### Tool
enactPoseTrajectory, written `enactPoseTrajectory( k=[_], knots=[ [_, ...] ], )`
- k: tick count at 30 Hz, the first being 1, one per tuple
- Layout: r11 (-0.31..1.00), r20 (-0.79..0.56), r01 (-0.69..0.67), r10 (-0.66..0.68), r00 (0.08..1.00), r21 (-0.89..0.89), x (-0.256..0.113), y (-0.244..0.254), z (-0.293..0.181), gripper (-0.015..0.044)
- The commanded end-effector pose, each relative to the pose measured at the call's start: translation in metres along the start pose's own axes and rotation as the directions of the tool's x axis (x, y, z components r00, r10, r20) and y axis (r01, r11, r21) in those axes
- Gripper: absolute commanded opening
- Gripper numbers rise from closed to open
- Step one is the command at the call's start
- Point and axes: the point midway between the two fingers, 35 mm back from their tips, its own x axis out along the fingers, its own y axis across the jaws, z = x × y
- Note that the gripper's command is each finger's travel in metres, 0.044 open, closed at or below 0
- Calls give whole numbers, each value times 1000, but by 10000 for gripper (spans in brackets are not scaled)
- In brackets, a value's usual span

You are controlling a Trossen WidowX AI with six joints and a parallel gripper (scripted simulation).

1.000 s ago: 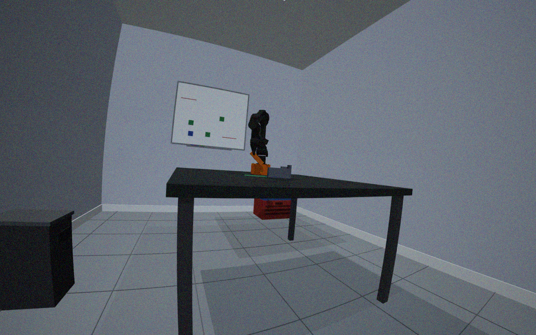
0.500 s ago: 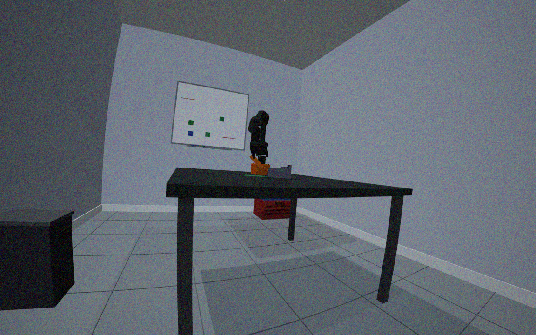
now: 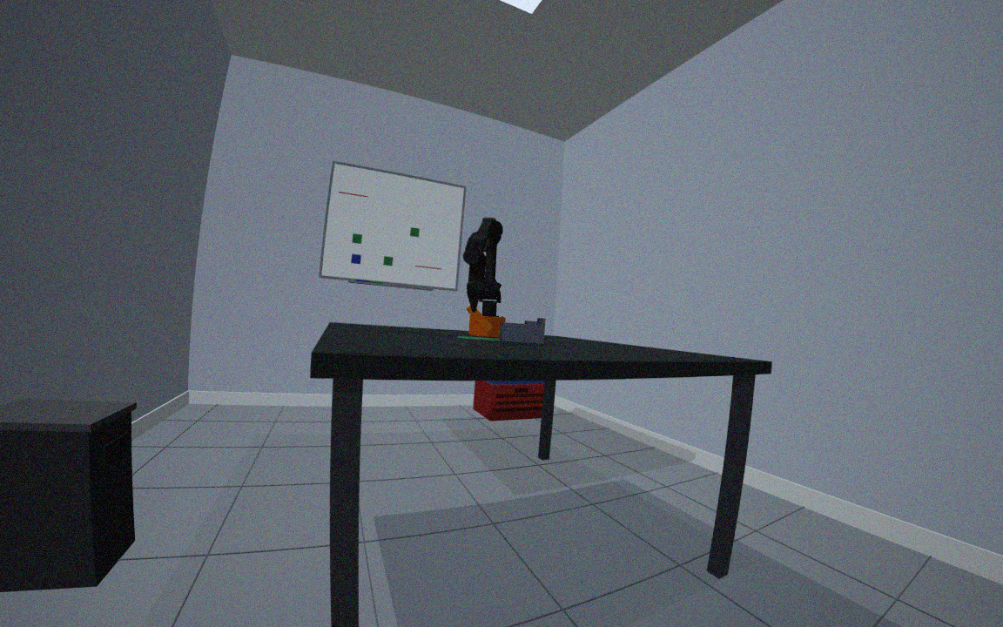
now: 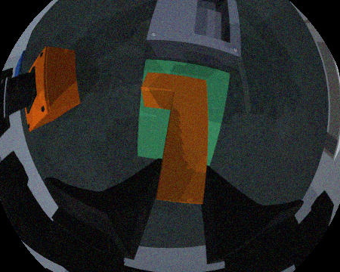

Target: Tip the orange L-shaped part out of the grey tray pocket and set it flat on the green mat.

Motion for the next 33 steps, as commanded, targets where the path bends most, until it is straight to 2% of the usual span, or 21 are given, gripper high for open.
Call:
enactPoseTrajectory(
  k=[1,11,25,33],
  knots=[
    [1000,4,-5,5,1000,-5,7,1,1,0],
    [1000,4,-6,6,1000,-5,22,2,1,0],
    [1000,1,-6,6,1000,0,22,2,0,0],
    [1000,1,-6,6,1000,0,22,2,0,210]
  ],
)
